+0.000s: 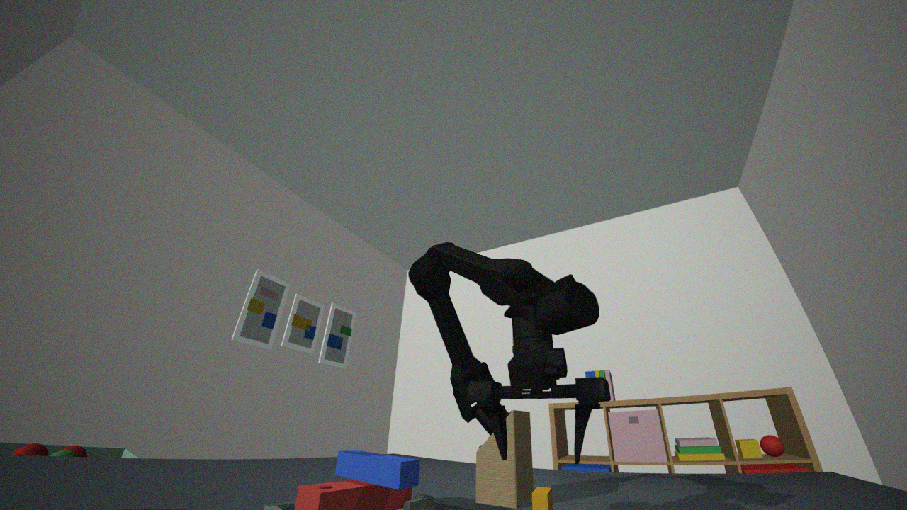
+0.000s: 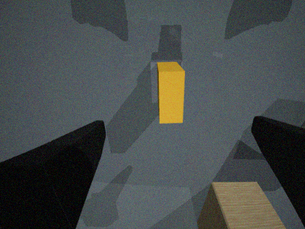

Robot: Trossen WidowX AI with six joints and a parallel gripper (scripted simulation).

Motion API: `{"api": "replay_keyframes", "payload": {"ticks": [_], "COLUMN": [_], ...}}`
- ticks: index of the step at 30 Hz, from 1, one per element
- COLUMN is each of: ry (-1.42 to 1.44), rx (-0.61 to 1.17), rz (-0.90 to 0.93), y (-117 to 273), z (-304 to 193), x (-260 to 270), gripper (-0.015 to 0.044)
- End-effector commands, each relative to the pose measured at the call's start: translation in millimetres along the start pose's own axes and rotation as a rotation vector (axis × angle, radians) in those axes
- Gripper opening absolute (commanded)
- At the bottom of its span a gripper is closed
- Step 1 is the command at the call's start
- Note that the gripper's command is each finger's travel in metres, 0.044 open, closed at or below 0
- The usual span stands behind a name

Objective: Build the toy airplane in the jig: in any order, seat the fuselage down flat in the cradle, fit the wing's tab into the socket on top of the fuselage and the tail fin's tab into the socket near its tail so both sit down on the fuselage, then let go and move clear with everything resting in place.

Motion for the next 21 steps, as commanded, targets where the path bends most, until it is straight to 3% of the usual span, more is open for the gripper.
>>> {"api": "replay_keyframes", "payload": {"ticks": [1,21], "ry": [0.002,0.001], "rx": [-0.024,-0.024], "rz": [0.003,0.002], "y": [-3,-38], "z": [3,5], "x": [1,1], "gripper": [0.044,0.044]}}
Point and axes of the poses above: the point midway between the two fingers, 35 mm back from their tips, its own y axis back along the fingers, its own x axis across the jaws, z = x × y, the point moved 4 cm from there along y, back along the fingers, and after that the axes turned 11 degrees about y, right-handed, at the moved point
